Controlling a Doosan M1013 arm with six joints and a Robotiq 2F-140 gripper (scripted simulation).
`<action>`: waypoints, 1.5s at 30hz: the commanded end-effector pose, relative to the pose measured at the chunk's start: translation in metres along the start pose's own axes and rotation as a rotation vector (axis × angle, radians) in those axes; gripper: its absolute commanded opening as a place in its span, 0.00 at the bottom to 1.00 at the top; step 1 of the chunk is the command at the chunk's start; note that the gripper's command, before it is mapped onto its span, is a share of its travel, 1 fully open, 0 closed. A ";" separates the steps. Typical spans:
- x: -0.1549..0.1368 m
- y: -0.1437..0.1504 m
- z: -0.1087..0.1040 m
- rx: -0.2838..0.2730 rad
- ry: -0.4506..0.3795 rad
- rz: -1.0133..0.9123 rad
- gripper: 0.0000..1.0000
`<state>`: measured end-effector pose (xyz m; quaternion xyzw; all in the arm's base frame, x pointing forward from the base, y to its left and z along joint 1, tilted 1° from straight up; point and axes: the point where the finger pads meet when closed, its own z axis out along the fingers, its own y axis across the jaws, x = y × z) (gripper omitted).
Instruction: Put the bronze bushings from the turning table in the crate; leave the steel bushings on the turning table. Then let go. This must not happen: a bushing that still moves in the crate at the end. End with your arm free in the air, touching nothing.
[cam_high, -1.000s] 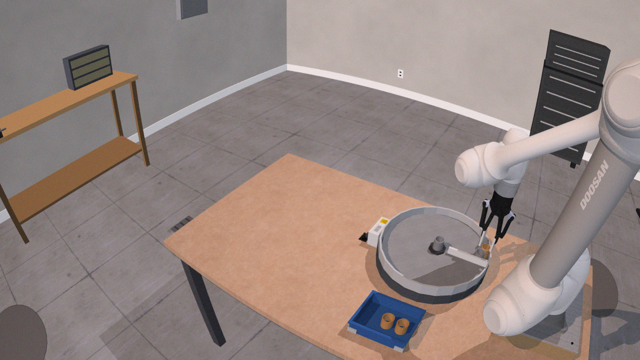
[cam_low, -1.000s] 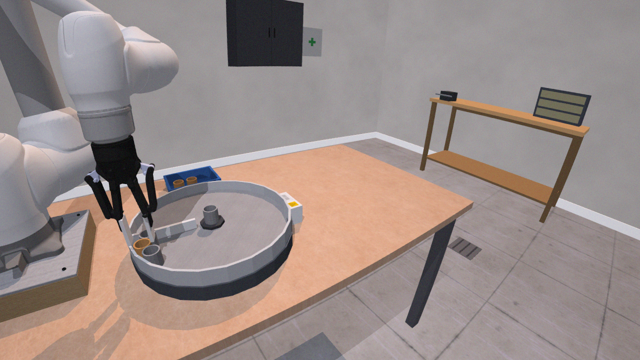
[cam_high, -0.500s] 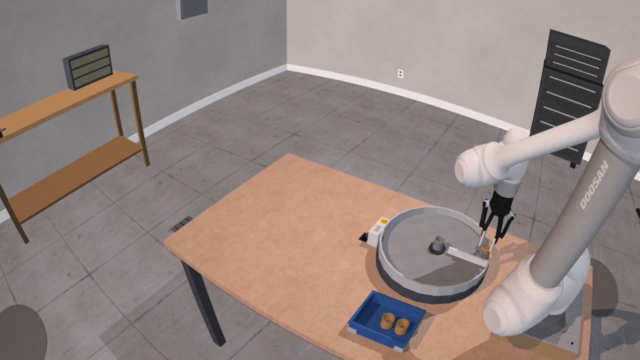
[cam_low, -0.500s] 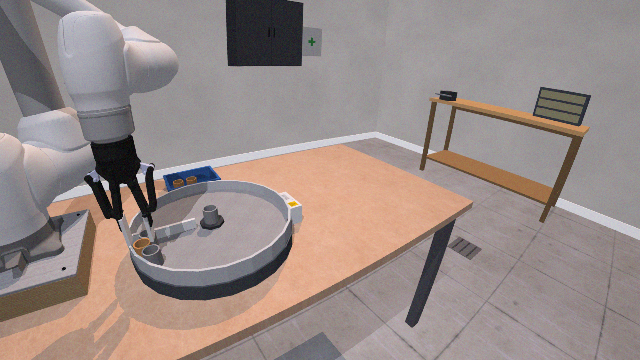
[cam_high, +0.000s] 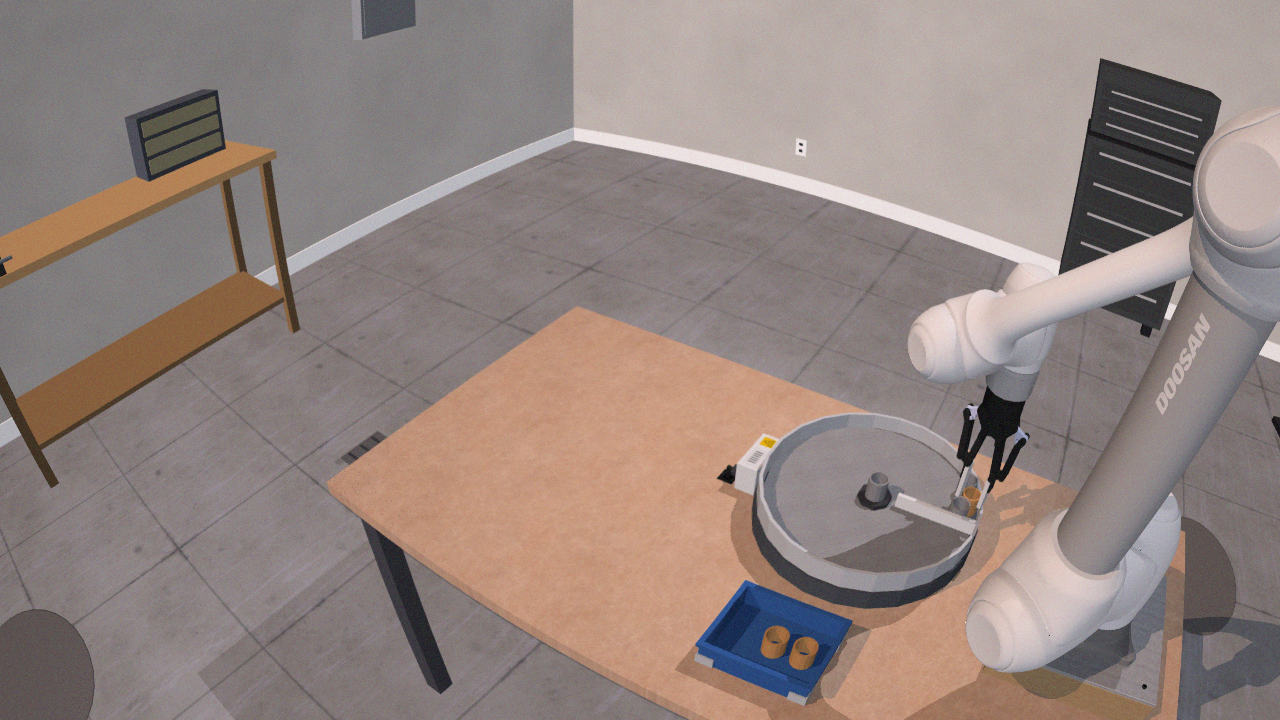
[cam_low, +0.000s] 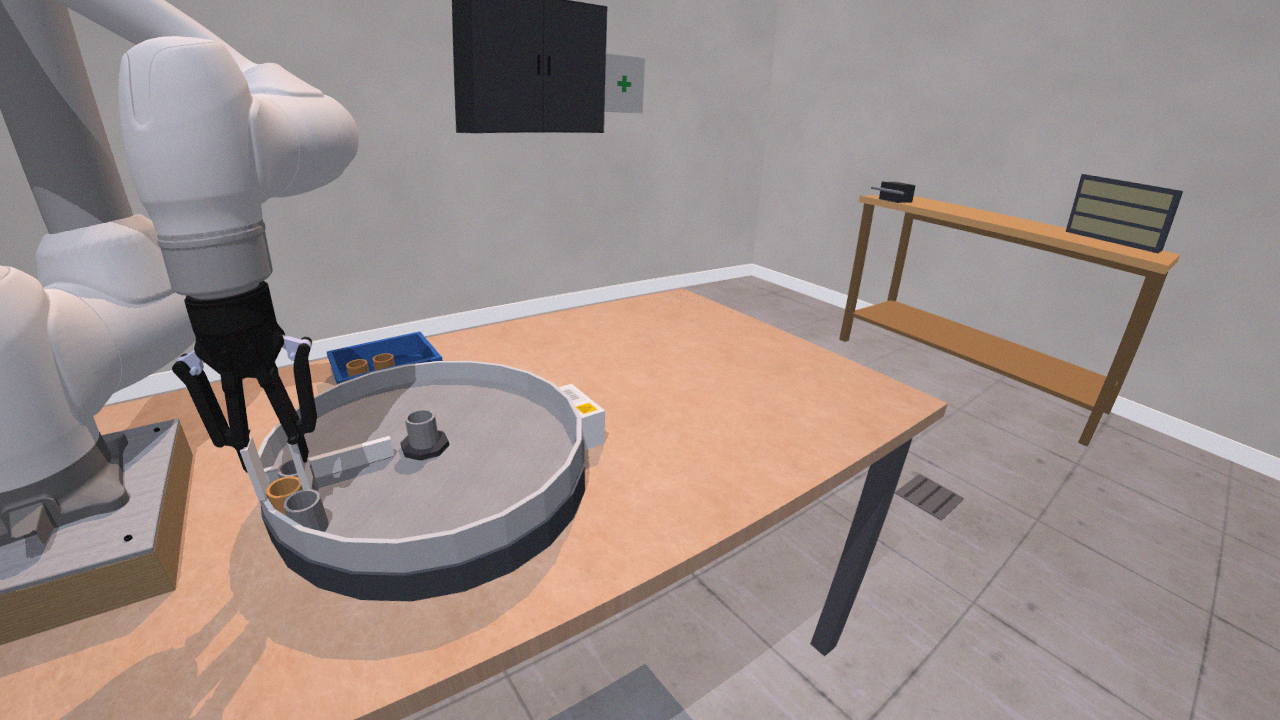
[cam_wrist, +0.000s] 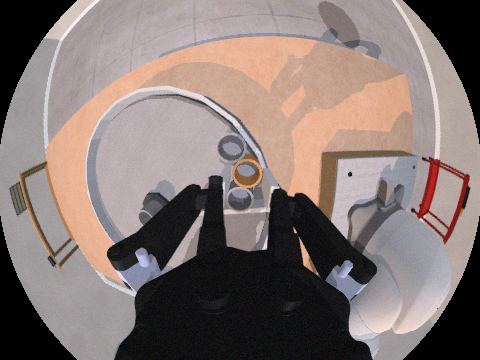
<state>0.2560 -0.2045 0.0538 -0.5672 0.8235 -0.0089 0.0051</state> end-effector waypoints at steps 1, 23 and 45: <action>0.000 0.000 0.000 0.000 0.000 0.000 0.28; 0.000 0.000 0.000 0.000 0.000 0.000 0.28; 0.000 0.000 0.000 0.000 0.000 0.000 0.00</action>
